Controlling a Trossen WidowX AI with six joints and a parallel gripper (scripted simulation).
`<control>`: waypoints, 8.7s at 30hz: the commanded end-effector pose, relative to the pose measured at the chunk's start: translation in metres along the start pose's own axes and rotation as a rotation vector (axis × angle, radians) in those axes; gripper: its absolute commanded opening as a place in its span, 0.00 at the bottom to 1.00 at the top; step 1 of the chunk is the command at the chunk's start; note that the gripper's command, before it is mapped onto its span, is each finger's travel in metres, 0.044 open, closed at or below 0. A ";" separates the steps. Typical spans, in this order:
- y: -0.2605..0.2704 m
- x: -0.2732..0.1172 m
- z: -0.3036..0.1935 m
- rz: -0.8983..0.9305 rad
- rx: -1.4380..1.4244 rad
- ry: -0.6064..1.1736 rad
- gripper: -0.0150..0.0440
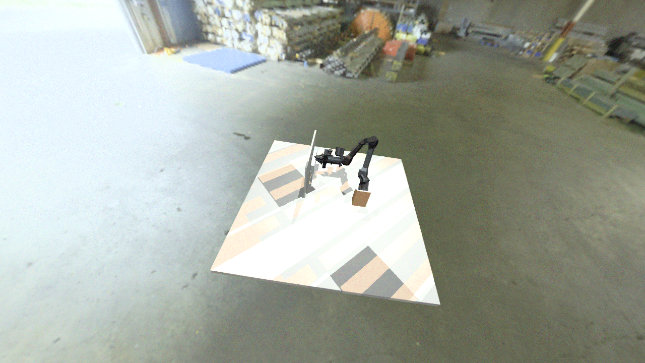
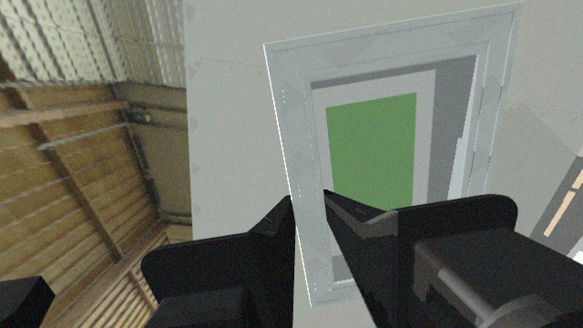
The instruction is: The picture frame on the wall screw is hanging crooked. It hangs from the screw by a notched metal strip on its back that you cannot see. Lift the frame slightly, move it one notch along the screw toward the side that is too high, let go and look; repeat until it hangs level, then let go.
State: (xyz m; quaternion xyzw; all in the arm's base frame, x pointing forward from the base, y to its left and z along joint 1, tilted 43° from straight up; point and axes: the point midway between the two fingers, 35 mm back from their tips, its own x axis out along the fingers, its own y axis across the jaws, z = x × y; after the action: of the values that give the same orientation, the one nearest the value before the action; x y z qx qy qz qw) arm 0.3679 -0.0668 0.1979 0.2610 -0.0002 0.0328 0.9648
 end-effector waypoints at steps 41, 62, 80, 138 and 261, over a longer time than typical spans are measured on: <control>0.008 0.000 0.000 0.001 -0.003 -0.001 0.25; 0.009 0.000 0.000 0.001 -0.003 -0.001 0.25; 0.009 0.000 0.001 0.001 -0.003 -0.001 0.25; 0.009 0.000 0.009 0.002 -0.003 -0.001 0.25; -0.001 0.000 0.008 0.004 0.224 0.001 0.25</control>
State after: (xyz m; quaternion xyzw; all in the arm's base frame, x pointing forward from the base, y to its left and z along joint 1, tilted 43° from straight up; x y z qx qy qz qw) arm 0.3682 -0.0715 0.2042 0.3576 0.0033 0.0343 0.9332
